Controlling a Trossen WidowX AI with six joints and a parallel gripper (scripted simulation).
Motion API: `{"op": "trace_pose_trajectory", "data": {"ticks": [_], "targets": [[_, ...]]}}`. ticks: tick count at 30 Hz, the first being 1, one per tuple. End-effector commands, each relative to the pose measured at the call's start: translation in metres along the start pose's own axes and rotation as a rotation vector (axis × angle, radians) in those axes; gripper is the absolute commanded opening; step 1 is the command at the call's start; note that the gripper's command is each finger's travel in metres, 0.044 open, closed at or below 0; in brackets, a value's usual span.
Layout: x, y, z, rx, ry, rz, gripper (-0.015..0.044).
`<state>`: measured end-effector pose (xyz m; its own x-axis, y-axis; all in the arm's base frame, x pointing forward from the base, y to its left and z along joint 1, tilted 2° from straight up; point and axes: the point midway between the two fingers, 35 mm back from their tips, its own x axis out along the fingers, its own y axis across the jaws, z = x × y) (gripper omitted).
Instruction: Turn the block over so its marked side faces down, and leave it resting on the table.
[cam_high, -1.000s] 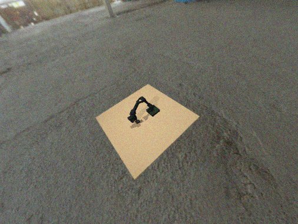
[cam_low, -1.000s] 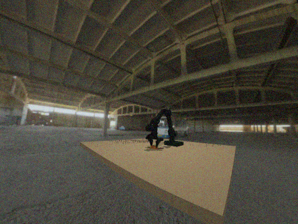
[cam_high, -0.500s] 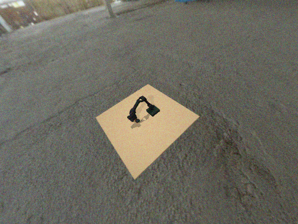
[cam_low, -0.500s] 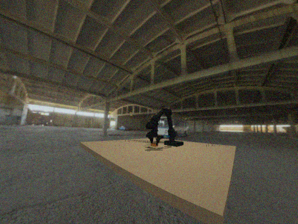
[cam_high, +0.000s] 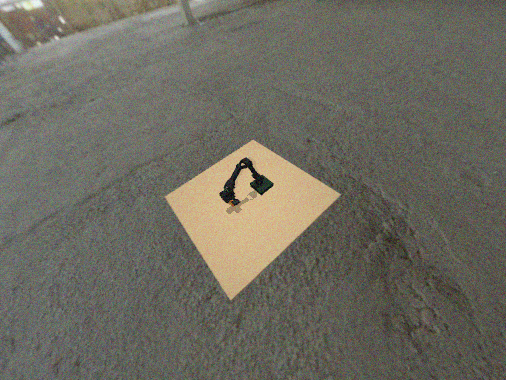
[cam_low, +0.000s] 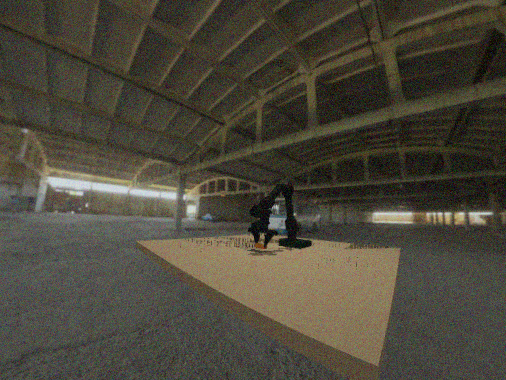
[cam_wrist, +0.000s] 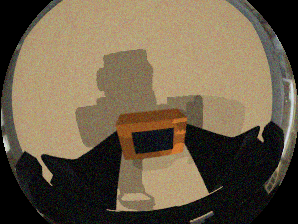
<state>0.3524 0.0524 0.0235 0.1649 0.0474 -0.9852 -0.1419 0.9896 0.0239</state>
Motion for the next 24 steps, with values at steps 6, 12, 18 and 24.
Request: {"op": "trace_pose_trajectory", "data": {"ticks": [6,12,18,24], "targets": [[0.0034,0.0002,-0.0029,0.003,-0.146,0.001,0.0],[0.0034,0.0002,-0.0047,0.003,-0.241,0.001,0.0],[0.0018,0.0003,-0.0077,0.004,-0.336,0.001,0.0],[-0.0008,0.0004,-0.0114,0.004,-0.42,0.002,0.0]]}}
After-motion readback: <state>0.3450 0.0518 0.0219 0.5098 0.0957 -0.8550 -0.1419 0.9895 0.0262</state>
